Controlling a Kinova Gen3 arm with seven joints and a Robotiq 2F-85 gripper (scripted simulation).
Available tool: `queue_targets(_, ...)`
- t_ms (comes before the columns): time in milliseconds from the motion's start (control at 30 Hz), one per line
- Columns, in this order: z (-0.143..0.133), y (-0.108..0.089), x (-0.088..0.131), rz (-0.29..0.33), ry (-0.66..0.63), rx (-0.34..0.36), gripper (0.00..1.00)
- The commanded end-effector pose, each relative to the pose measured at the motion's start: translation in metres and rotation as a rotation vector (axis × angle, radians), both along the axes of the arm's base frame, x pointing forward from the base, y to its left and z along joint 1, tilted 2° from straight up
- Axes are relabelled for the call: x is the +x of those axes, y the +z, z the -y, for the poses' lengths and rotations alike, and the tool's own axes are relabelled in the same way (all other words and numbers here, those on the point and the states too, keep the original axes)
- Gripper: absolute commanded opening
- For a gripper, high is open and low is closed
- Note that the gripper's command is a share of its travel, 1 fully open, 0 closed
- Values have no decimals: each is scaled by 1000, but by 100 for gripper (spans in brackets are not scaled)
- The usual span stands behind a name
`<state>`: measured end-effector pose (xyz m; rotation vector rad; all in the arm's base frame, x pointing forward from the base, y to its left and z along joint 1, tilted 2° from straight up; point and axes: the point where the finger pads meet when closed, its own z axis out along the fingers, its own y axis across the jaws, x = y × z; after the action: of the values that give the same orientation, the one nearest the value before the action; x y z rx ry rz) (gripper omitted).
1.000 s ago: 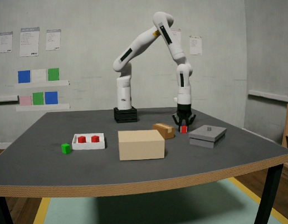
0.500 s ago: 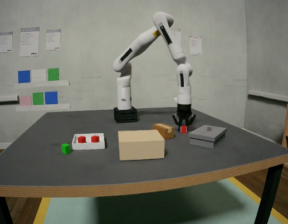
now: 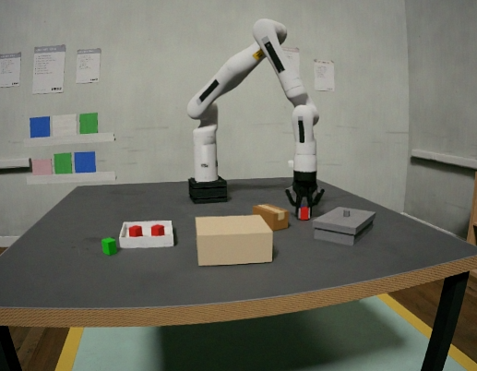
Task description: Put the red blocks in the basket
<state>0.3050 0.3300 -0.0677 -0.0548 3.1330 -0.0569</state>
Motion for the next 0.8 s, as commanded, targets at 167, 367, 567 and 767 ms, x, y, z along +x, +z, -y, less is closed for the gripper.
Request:
queue_targets(167, -1, 14, 0, 1, 0, 2, 10)
queue_targets(367, -2, 37, 0, 1, 0, 2, 10)
queue_targets(567, -3, 67, 0, 1, 0, 2, 10)
queue_targets(767, -4, 88, 0, 1, 0, 2, 10)
